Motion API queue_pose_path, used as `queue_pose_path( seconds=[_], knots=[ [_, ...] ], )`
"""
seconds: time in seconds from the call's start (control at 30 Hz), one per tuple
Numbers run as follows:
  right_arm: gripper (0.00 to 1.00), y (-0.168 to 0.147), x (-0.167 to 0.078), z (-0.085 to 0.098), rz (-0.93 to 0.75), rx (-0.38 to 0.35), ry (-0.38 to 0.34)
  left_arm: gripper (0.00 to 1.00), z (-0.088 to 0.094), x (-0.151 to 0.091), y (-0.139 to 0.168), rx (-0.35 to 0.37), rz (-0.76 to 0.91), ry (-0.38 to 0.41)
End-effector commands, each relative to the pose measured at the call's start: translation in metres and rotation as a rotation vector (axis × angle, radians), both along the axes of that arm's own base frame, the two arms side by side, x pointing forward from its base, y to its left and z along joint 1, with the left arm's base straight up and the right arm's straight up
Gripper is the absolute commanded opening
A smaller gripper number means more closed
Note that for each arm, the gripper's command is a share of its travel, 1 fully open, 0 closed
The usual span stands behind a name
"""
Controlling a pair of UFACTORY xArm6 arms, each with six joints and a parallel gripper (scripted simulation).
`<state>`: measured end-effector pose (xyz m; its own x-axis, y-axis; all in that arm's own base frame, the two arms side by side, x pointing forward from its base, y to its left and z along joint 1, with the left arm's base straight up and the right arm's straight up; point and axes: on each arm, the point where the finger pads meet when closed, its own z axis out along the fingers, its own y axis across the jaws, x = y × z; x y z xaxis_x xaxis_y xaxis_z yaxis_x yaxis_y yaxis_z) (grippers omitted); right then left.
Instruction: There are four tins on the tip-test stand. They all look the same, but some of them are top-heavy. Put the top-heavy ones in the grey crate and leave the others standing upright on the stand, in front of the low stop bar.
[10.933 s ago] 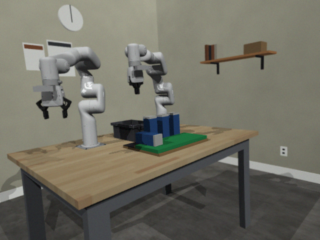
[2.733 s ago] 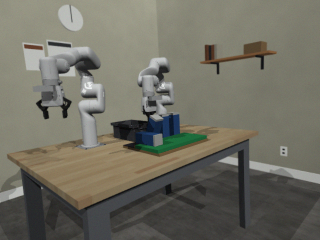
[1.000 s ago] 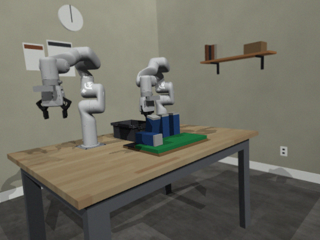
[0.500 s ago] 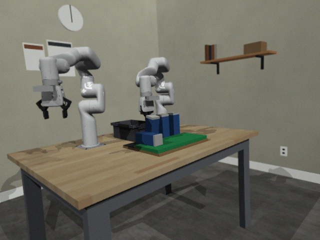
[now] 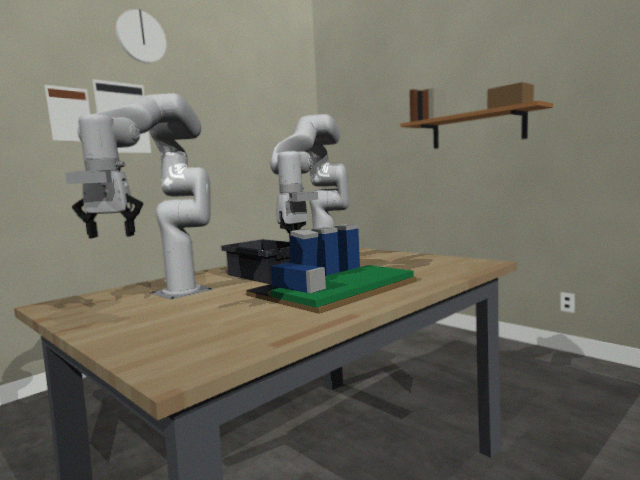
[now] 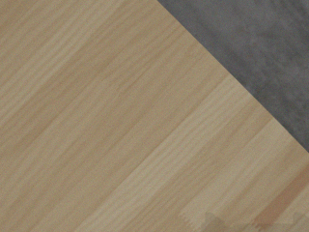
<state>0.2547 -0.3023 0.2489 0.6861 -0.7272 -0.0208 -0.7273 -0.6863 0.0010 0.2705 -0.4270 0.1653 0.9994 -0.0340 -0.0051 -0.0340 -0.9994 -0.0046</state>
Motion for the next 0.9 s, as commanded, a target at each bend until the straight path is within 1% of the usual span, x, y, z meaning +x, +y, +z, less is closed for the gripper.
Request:
queue_pose_path(
  seconds=[0.0, 0.43, 0.57, 0.87],
  knots=[
    [1.0, -0.0007, 0.0006, 0.0015, 0.0, -0.003, -0.003, 0.0, 0.0023, -0.0056, -0.001, -0.005, -0.001, -0.003],
    [1.0, -0.0007, 0.0006, 0.0015, 0.0, -0.003, -0.003, 0.0, 0.0023, -0.0056, -0.001, -0.005, -0.001, -0.003],
    [1.0, -0.0007, 0.0006, 0.0015, 0.0, -0.003, -0.003, 0.0, 0.0023, -0.0134, -0.0004, -0.005, 0.0, -0.003],
    [1.0, -0.0007, 0.0006, 0.0015, 0.0, -0.003, -0.003, 0.0, 0.0023, -0.0134, -0.0004, -0.005, 0.0, -0.003]
  ],
)
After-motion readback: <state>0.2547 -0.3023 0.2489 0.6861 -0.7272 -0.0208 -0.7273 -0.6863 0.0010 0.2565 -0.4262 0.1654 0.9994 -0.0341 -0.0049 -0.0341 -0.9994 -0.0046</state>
